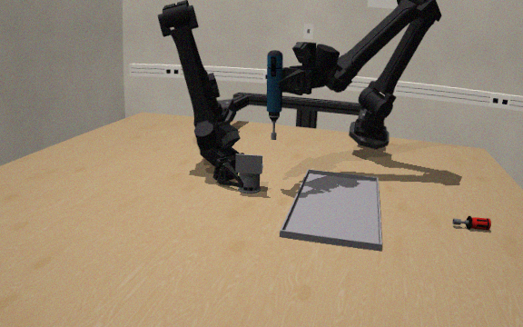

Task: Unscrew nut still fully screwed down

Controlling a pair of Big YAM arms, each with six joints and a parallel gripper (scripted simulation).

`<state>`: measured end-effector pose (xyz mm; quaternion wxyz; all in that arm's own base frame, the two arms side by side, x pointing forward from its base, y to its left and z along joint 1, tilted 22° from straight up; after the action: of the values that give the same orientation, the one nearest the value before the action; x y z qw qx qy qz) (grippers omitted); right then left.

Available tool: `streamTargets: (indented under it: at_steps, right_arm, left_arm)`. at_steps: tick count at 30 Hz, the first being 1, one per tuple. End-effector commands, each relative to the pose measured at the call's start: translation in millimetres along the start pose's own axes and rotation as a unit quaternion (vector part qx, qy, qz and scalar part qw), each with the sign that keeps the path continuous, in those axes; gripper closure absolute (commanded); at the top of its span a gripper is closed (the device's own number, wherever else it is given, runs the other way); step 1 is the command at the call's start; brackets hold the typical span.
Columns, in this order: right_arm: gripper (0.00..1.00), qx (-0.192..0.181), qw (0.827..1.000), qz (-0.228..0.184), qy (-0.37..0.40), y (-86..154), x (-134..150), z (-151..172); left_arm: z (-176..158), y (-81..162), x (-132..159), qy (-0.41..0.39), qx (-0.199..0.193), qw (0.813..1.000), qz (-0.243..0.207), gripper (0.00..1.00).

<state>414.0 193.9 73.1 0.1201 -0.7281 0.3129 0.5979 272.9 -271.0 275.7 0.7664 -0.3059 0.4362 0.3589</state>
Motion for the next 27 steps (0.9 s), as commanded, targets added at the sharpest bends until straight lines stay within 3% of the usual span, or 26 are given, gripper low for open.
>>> streamTargets:
  at_steps: [1, 5, 7, 12, 17, 19, 27]
  right_arm:
    - [0.41, 0.002, 1.000, -0.007, 0.003, -3, -5, -2]
    - [0.41, 0.002, 1.000, -0.007, 0.003, -3, -5, -2]
    - [0.41, 0.002, 1.000, -0.007, 0.003, -3, -5, -2]
    - [0.41, 0.002, 1.000, -0.007, 0.003, -3, -5, -2]
    - [0.41, 0.002, 1.000, -0.007, 0.003, -3, -5, -2]
    - [0.41, 0.002, 1.000, -0.007, 0.003, -3, -5, -2]
    - [0.41, 0.002, 1.000, -0.007, 0.003, -3, -5, -2]
  left_arm:
    - [10, -8, -43, 0.009, -0.019, 0.998, -0.060, 0.58]
    - [10, -8, -43, 0.009, -0.019, 0.998, -0.060, 0.58]
    - [3, 7, -23, 0.003, -0.008, 0.999, -0.038, 0.58]
    - [7, 6, -33, 0.007, -0.014, 0.999, -0.050, 0.58]
    - [3, 20, -22, 0.004, -0.008, 0.999, -0.037, 0.58]
    - [10, 7, -42, 0.010, -0.019, 0.998, -0.059, 0.58]
    - [4, 20, -25, 0.005, -0.009, 0.999, -0.041, 0.58]
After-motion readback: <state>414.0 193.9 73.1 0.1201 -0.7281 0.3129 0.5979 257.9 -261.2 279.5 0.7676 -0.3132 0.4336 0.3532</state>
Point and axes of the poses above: on each arm, the point where the finger pads meet when closed, its own y axis back along the fingers, its own z axis across the jaws, x = y × z, the point moved 10 cm from there along y, back along the fingers, and after that the axes turned 7 degrees about -y, right-handed, at the moved point
